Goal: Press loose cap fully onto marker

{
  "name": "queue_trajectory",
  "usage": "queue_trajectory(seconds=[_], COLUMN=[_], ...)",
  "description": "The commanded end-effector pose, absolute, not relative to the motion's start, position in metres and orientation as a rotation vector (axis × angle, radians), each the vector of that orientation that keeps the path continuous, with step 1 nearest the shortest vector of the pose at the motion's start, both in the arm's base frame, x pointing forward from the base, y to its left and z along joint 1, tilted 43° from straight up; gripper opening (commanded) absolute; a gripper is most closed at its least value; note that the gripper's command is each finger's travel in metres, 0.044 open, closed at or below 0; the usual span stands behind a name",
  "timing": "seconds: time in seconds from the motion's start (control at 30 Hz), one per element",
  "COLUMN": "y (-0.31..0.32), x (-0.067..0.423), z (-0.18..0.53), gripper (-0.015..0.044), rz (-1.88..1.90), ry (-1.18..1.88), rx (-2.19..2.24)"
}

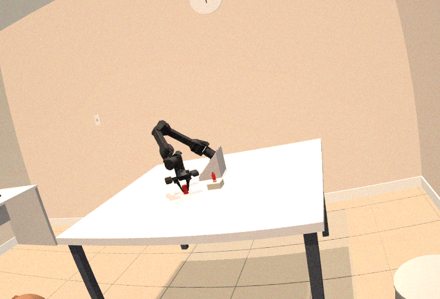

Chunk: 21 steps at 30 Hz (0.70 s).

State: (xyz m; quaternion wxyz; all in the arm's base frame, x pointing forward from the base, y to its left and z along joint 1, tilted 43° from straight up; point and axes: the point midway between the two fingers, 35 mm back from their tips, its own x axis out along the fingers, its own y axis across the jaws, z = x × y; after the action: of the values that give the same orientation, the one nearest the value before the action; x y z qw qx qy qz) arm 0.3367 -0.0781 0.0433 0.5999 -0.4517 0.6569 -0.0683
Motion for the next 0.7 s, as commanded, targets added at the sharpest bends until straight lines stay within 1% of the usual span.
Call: queue_trajectory(seconds=[0.0, 0.1, 0.67], y=[-0.079, -0.076, -0.042], x=[0.337, 0.337, 0.331], z=[0.043, 0.046, 0.081], gripper=[0.0082, 0.0003, 0.0], rz=[-0.154, -0.154, -0.151], ry=[1.525, 1.525, 1.525], rx=[-1.053, -1.052, -1.05])
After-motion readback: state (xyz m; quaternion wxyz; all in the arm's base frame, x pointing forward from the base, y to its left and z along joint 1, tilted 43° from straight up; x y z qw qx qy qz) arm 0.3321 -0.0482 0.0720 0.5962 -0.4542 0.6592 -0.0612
